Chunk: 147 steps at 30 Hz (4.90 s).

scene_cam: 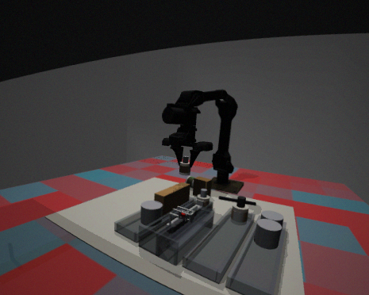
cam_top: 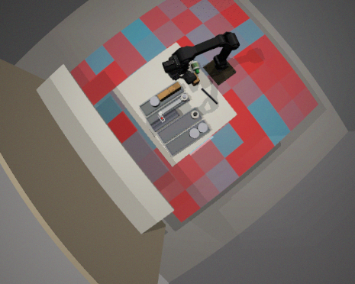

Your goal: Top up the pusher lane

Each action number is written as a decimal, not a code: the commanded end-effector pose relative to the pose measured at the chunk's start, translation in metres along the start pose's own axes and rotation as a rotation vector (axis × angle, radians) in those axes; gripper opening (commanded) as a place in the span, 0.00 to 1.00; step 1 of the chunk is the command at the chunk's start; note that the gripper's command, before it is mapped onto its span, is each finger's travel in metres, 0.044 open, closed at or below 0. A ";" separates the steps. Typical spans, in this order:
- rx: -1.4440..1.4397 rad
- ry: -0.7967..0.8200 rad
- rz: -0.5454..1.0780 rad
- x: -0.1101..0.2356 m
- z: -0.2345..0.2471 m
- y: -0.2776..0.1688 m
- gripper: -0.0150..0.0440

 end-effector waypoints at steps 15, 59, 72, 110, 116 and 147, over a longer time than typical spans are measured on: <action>-0.045 0.008 0.002 -0.028 0.079 0.025 0.25; -0.060 0.011 0.000 -0.060 0.108 0.035 0.25; -0.060 0.011 -0.001 -0.060 0.107 0.039 0.25; -0.060 0.011 -0.002 -0.059 0.105 0.054 0.25; -0.060 0.011 -0.002 -0.059 0.105 0.056 0.25; -0.060 0.010 -0.004 -0.058 0.103 0.067 0.25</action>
Point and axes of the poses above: the point midway between the two fingers, 35 mm back from their tips, its own x axis back along the fingers, its own z axis across the jaws, y = z × x, the point moved 6 cm from there along x, back along the fingers, and after that the axes turned 6 degrees about x, right-handed, at the moved point
